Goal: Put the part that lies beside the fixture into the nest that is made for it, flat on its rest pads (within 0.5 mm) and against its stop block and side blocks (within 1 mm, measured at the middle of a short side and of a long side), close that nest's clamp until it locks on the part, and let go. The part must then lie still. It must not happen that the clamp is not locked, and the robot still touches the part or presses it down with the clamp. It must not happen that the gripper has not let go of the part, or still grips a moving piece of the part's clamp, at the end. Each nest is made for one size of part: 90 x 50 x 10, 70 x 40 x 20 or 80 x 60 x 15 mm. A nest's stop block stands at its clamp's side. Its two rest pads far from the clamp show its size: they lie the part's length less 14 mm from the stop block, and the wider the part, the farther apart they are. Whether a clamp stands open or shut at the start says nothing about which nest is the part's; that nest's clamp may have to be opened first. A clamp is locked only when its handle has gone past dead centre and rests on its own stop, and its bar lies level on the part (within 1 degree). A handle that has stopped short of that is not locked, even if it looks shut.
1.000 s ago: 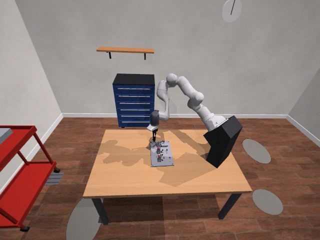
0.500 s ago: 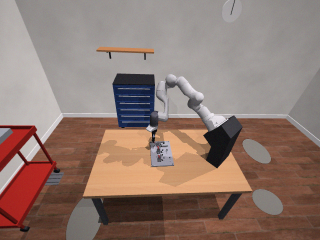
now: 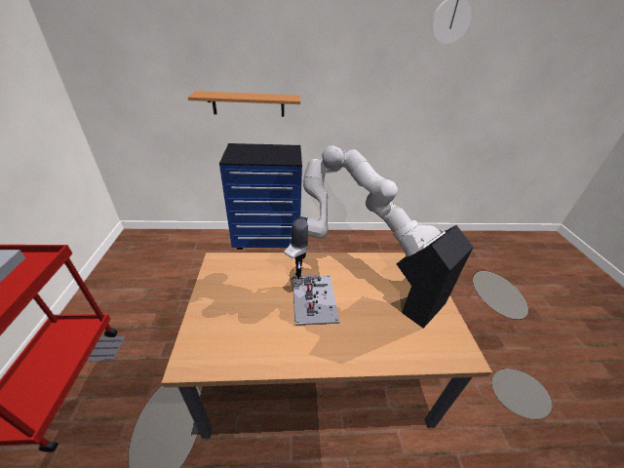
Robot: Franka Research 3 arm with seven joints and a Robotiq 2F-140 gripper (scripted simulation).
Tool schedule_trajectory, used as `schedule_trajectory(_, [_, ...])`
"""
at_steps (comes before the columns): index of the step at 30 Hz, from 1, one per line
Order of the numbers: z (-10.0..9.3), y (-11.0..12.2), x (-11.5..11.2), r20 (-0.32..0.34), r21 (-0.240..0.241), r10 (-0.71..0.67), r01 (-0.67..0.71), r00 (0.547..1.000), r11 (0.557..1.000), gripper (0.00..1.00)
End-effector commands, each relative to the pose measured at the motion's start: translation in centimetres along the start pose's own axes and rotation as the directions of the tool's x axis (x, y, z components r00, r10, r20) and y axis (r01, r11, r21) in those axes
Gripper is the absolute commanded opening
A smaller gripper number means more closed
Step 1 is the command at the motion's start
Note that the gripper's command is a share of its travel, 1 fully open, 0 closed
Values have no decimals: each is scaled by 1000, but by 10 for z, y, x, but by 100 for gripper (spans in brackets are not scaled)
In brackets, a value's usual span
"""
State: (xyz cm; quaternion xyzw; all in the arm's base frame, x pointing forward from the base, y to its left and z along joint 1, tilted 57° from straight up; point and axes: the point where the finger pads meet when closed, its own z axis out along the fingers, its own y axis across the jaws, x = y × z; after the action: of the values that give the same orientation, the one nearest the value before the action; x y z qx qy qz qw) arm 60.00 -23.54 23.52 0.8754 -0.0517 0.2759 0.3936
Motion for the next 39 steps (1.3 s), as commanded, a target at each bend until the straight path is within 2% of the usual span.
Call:
schedule_trajectory(1, [3,0,-1,2,4,-3,3,1000,1000,0])
schedule_trajectory(39, [7,0,1,2,4,-3,3,1000,1000,0])
